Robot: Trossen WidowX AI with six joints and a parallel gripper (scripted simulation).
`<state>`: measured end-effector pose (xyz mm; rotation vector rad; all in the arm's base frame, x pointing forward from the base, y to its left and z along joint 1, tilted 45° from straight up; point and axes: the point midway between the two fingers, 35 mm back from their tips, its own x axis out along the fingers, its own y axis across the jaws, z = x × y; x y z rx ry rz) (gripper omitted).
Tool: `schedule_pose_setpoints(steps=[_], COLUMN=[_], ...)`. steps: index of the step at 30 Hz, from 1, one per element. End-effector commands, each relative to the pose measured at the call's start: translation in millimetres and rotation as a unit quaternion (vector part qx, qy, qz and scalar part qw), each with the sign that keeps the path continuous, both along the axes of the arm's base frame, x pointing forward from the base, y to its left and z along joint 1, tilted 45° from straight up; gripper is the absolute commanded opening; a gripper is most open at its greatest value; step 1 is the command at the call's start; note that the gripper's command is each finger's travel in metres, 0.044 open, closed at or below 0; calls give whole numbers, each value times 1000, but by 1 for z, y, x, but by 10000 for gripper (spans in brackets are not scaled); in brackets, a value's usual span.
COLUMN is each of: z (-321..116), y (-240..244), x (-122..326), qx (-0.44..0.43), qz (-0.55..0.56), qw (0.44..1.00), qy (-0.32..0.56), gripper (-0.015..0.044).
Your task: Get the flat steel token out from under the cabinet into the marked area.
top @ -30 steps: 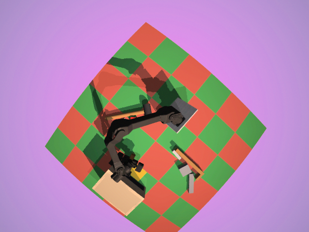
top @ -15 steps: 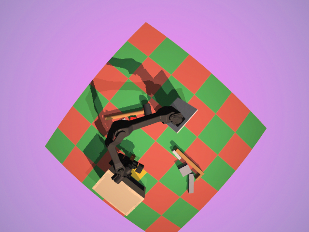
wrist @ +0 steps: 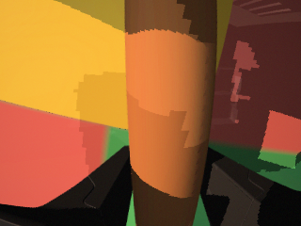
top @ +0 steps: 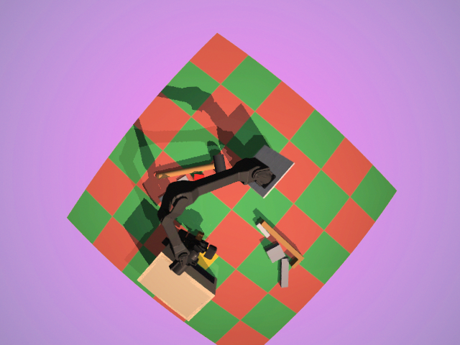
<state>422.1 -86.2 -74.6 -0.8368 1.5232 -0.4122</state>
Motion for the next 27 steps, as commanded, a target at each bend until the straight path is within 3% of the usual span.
schedule_pose_setpoints(steps=[1,27], z=[-4,0], y=[3,-3], x=[-2,-19], qx=[5,5], qz=[-1,-1], qw=[1000,1000], qy=[1,2], gripper=[0,0])
